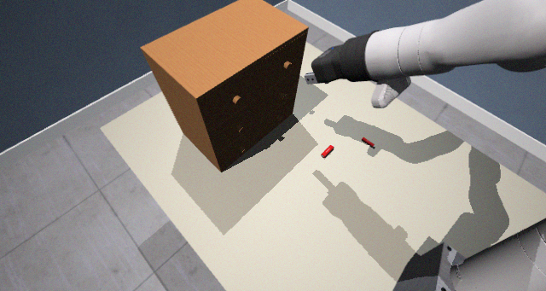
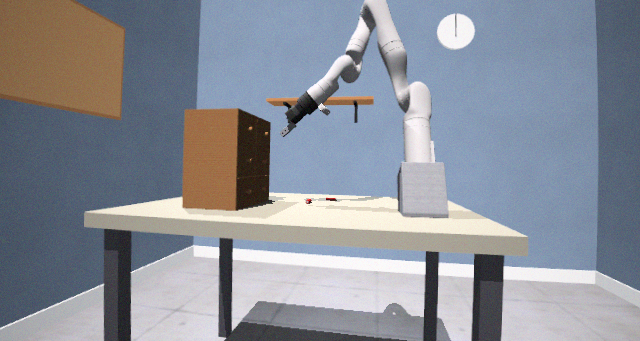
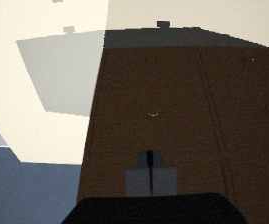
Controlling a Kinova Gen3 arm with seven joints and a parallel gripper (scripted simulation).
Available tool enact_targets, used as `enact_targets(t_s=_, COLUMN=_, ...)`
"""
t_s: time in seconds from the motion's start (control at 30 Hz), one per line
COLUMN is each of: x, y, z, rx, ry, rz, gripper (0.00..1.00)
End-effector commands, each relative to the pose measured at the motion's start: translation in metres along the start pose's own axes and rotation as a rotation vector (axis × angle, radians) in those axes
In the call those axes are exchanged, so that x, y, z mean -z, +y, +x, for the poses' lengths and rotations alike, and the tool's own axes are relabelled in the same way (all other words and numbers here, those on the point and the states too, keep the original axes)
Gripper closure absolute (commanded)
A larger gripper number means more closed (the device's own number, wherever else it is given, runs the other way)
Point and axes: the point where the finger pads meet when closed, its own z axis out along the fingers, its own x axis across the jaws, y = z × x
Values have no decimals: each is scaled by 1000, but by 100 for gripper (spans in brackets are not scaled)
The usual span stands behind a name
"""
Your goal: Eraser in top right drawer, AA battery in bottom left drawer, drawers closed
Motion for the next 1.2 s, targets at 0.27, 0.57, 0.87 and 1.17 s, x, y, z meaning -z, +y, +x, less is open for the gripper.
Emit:
enact_targets(t_s=0.27, x=15, y=6, z=1, rx=-14, ry=1, rz=-7, gripper=100)
enact_targets(t_s=0.57, x=41, y=14, z=1, rx=-14, ry=2, rz=-7, gripper=100)
enact_targets(t_s=0.87, x=72, y=26, z=0, rx=-14, ry=0, rz=-12, gripper=100)
enact_targets(t_s=1.17, x=89, y=29, z=1, rx=-14, ry=2, rz=-6, gripper=100)
